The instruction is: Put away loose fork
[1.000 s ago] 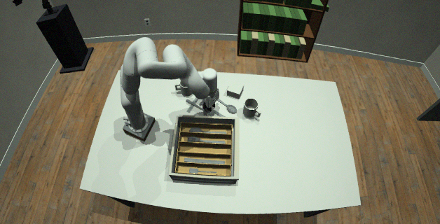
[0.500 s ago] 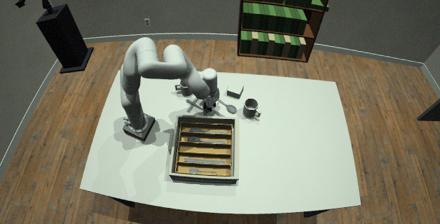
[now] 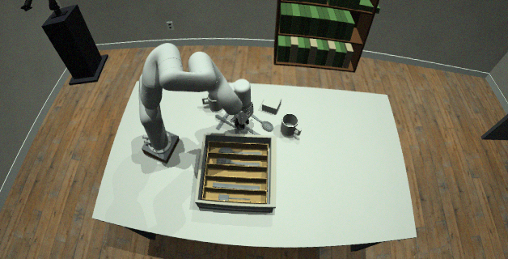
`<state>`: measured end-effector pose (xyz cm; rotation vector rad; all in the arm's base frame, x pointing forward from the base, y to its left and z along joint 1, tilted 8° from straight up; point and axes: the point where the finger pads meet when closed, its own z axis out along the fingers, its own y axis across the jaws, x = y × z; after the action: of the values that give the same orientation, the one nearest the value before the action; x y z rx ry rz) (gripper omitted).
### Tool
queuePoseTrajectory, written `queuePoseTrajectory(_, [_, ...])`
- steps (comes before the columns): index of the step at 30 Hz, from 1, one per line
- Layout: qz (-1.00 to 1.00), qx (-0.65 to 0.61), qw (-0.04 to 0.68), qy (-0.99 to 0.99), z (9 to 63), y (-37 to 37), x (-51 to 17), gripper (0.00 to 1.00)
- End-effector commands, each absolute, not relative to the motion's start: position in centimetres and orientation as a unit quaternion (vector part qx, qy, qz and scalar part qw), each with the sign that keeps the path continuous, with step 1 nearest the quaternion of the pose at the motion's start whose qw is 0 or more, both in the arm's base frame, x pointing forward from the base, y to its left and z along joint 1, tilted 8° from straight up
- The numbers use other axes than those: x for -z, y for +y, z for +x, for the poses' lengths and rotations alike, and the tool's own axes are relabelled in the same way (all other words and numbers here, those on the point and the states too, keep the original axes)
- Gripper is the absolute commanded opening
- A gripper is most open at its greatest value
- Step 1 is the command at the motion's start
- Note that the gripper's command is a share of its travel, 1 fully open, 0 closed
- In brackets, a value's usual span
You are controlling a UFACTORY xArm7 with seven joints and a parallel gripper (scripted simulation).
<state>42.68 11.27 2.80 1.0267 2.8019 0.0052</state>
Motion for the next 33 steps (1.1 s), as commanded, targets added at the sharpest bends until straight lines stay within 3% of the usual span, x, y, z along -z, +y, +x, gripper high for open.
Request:
queuePoseTrajectory(1, [0.343,0.003,0.071,0.937,42.31,11.14,-1.92,0.28])
queuePoseTrajectory(4, [0.343,0.003,0.071,0.937,42.31,11.14,-1.92,0.28])
queuePoseTrajectory(5, [0.343,0.003,0.071,0.937,42.31,11.14,-1.92,0.03])
queuePoseTrajectory(33, [0.343,0.003,0.071,0.937,42.31,11.14,-1.92,0.03])
